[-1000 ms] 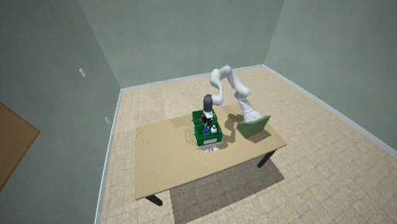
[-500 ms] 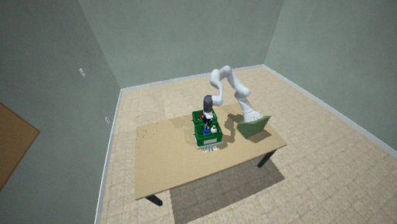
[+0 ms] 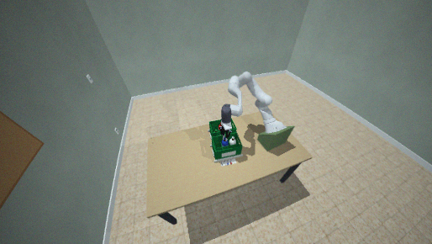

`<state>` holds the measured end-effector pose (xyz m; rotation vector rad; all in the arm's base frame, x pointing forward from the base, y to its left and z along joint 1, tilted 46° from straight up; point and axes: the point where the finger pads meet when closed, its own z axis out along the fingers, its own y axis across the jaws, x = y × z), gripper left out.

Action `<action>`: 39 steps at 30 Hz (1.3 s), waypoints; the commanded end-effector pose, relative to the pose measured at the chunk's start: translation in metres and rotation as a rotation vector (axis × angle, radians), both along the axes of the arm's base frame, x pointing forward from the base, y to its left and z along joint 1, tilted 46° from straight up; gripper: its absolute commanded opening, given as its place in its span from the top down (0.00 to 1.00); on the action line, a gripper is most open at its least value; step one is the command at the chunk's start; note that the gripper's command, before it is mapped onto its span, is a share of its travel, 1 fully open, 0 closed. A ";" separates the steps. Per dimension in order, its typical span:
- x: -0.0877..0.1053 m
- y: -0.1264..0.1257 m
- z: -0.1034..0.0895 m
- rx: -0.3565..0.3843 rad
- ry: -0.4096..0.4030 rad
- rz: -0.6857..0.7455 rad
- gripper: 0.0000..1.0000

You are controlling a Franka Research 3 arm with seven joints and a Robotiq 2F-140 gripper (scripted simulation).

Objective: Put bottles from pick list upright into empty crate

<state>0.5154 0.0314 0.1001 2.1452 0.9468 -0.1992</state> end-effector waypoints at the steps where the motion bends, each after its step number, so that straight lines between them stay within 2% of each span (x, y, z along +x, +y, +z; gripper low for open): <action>1: 0.003 0.003 0.000 0.006 -0.010 0.005 1.00; 39: 0.004 -0.003 -0.006 0.006 -0.010 0.005 1.00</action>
